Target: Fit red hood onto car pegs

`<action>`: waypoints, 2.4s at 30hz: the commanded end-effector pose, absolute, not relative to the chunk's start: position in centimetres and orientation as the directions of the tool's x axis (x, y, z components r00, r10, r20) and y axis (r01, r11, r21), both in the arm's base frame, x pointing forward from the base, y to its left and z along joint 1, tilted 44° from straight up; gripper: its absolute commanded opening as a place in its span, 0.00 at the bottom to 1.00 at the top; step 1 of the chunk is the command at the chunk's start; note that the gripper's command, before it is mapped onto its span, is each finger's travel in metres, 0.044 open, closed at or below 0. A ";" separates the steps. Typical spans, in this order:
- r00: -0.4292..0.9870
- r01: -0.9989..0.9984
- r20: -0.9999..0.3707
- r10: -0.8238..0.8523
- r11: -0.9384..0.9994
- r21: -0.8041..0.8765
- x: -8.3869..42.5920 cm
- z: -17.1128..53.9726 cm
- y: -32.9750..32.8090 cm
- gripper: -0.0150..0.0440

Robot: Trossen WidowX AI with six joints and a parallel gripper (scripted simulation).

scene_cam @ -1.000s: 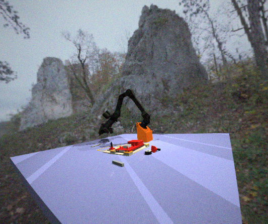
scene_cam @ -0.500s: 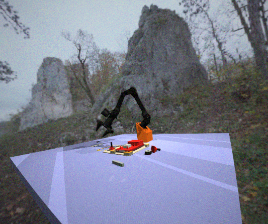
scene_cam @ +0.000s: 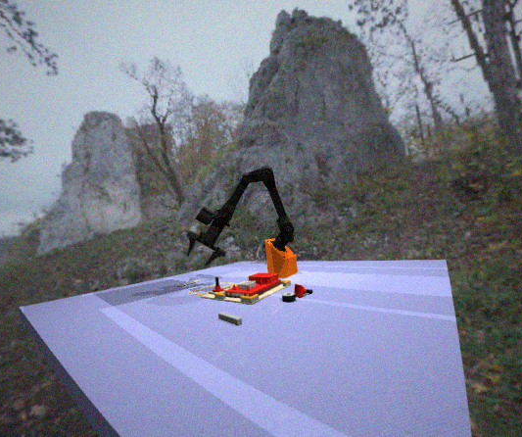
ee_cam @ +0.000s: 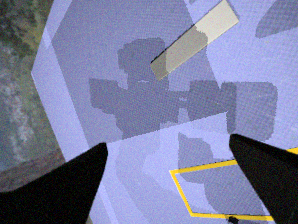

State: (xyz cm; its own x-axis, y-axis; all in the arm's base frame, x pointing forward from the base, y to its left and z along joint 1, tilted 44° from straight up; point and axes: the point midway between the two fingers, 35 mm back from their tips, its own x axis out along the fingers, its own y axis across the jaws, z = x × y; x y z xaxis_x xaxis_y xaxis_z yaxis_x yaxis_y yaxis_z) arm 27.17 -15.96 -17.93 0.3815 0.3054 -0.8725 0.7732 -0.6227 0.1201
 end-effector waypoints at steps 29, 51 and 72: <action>0.145 -0.124 -0.792 0.593 0.805 0.580 28.7 -5.1 -2.2 1.00; -0.014 -0.925 -0.741 0.671 0.272 0.264 25.0 1.0 4.0 1.00; -0.080 -0.997 -0.719 0.690 -0.068 0.045 23.1 3.3 6.2 1.00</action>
State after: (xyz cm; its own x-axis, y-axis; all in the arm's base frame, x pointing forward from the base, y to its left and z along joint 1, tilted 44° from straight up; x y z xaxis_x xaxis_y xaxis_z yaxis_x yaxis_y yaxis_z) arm 23.92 5.34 2.53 -0.0542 0.6788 -0.7323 -0.9913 0.0515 0.1210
